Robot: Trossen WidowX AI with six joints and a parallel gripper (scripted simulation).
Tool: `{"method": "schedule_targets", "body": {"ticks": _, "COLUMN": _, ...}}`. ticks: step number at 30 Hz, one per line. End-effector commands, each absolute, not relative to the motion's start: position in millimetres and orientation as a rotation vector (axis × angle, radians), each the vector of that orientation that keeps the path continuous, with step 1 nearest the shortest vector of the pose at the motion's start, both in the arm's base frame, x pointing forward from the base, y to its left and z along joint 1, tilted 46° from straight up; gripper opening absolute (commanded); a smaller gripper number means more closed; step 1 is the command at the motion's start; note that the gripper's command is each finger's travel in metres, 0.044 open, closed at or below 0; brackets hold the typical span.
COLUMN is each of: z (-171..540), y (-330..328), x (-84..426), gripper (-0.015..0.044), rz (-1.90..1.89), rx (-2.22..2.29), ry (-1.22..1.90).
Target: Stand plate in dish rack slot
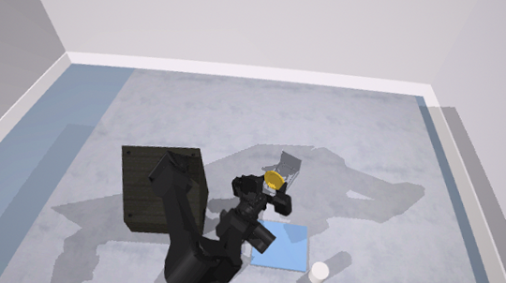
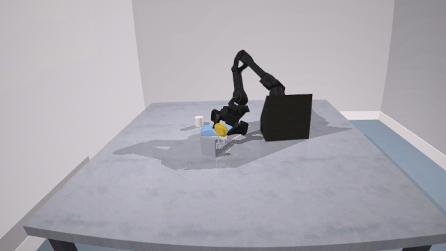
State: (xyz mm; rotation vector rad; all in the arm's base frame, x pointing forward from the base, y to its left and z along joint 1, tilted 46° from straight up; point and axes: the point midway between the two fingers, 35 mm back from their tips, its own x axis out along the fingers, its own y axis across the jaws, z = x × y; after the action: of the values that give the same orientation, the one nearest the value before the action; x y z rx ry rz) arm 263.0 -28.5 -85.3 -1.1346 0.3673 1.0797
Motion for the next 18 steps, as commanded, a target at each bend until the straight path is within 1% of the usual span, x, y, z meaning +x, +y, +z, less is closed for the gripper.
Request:
{"method": "schedule_targets", "body": {"ticks": 1, "z": -91.1, "y": -22.4, "x": 265.0, "gripper": 0.0000, "rz": 1.084, "rx": -1.129, "ry": 0.369}}
{"method": "schedule_targets", "body": {"ticks": 18, "z": -105.8, "y": -17.2, "x": 272.0, "gripper": 0.0000, "rz": 1.081, "rx": -1.141, "ry": 0.363}}
